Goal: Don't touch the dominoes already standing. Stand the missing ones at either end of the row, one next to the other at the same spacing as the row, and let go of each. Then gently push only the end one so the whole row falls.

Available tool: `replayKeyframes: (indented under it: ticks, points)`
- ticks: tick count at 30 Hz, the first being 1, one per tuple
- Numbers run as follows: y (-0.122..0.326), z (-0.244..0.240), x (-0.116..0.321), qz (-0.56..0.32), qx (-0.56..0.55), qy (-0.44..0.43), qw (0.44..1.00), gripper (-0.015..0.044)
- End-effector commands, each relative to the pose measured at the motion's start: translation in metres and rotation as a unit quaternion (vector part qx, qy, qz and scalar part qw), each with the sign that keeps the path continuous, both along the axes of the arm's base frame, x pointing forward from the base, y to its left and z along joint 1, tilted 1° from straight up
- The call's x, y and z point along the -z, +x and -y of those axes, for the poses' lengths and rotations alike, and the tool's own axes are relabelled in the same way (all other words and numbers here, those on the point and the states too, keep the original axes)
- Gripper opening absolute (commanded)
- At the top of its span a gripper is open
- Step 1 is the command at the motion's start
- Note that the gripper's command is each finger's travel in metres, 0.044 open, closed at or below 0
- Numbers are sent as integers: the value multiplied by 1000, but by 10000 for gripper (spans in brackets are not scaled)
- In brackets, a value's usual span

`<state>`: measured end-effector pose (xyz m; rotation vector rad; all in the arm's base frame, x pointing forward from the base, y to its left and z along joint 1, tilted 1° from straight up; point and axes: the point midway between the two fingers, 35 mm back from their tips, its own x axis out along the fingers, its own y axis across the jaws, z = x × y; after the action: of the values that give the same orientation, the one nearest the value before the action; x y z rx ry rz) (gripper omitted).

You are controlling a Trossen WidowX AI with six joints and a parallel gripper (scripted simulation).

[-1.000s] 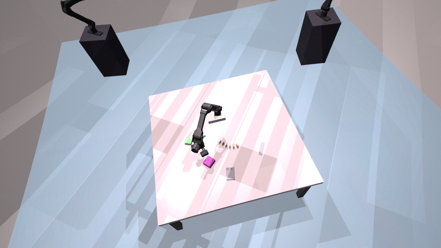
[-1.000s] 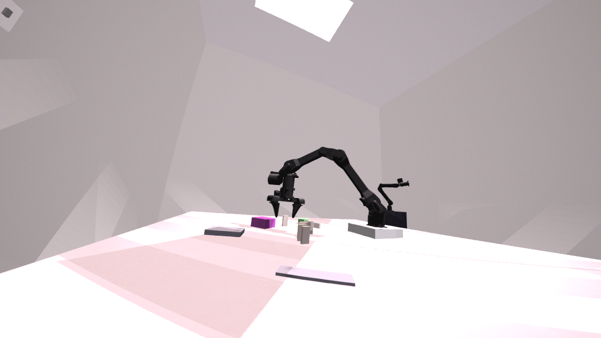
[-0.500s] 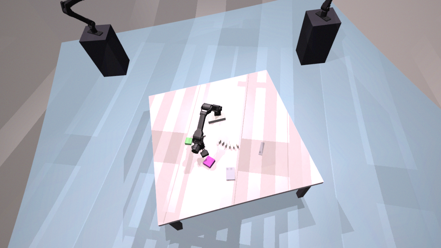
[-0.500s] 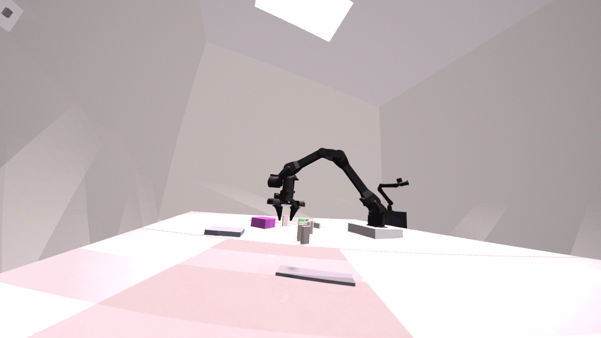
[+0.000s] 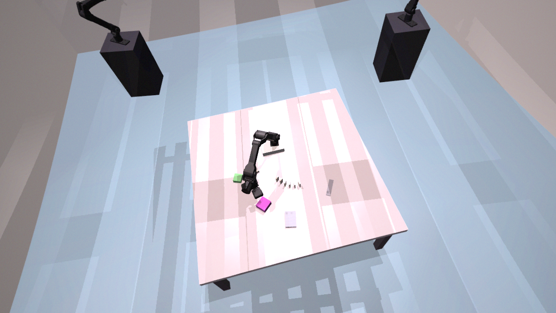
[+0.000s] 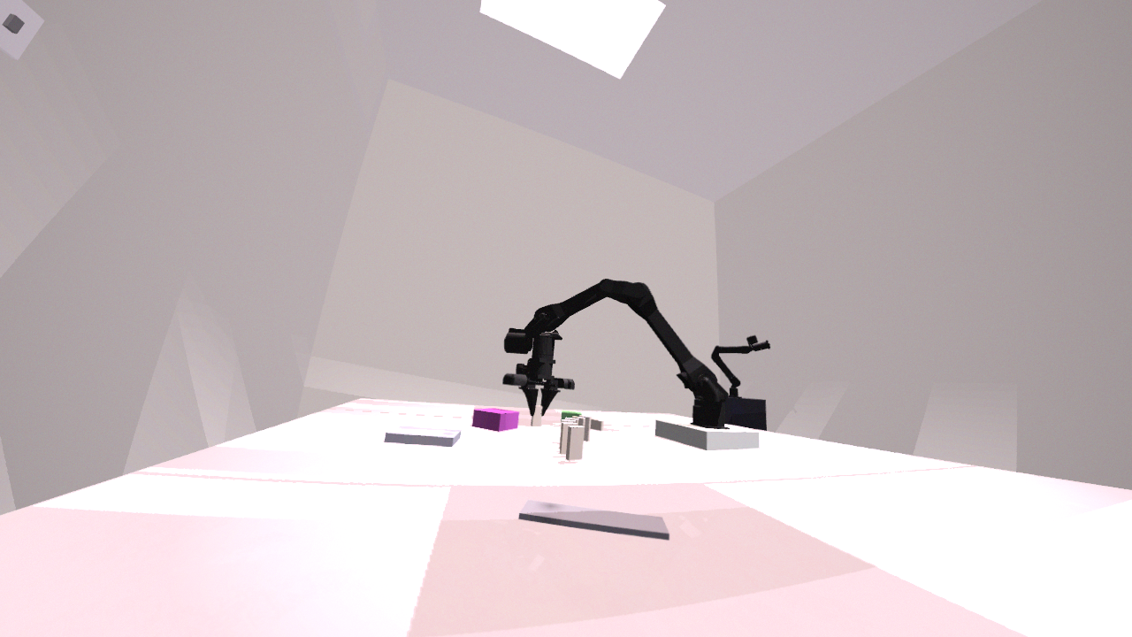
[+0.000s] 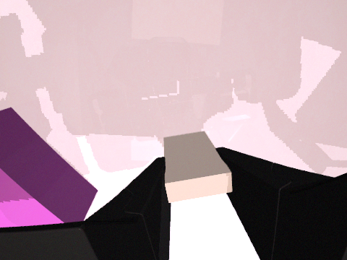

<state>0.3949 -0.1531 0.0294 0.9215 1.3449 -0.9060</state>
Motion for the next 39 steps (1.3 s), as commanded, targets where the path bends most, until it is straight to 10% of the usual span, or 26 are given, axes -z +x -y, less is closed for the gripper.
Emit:
replayKeyframes:
  ticks: [1,16,21,31,39]
  points:
    - [3,2,-16,0,0,-2,1000,107]
    - [-4,-3,-135,0,-9,0,1000,107]
    - [-19,-36,-140,-2,-243,-5,970,107]
    - [-74,-105,-138,-4,-717,-13,697,107]
    - [-102,-129,-130,-4,-858,-15,513,107]
